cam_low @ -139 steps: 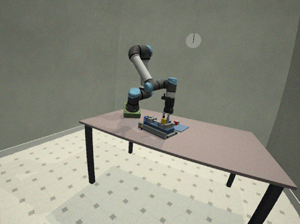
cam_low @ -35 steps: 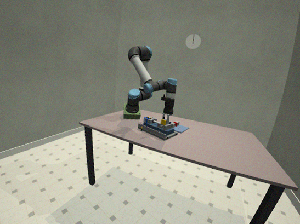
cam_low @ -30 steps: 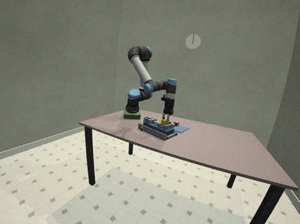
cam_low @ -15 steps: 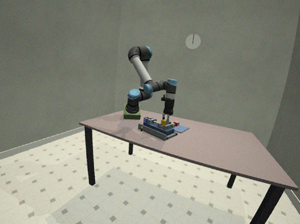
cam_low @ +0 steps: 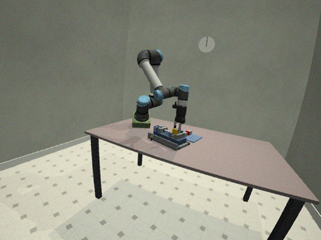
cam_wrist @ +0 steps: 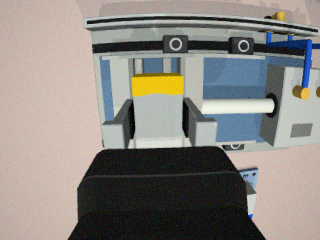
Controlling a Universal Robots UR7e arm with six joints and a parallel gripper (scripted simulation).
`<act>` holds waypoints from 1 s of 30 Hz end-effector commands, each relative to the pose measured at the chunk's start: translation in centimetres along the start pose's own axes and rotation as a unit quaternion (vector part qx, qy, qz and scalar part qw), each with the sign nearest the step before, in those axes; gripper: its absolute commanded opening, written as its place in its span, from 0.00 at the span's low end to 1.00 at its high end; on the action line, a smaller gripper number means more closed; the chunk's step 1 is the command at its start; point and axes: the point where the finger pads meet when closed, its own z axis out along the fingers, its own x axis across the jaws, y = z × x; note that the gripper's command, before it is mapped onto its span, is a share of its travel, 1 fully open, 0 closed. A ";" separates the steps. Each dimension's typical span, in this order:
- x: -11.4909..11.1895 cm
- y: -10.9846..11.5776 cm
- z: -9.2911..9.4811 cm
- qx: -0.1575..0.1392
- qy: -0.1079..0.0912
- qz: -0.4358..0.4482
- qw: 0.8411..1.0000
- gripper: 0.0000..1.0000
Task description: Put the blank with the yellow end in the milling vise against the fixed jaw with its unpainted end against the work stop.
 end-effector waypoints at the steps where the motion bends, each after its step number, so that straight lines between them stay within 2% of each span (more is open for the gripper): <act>1: 0.0 0.0 0.0 0.000 -0.001 0.000 1.000 0.00; 30: 0.0 0.0 0.3 0.000 -0.001 0.000 1.000 0.00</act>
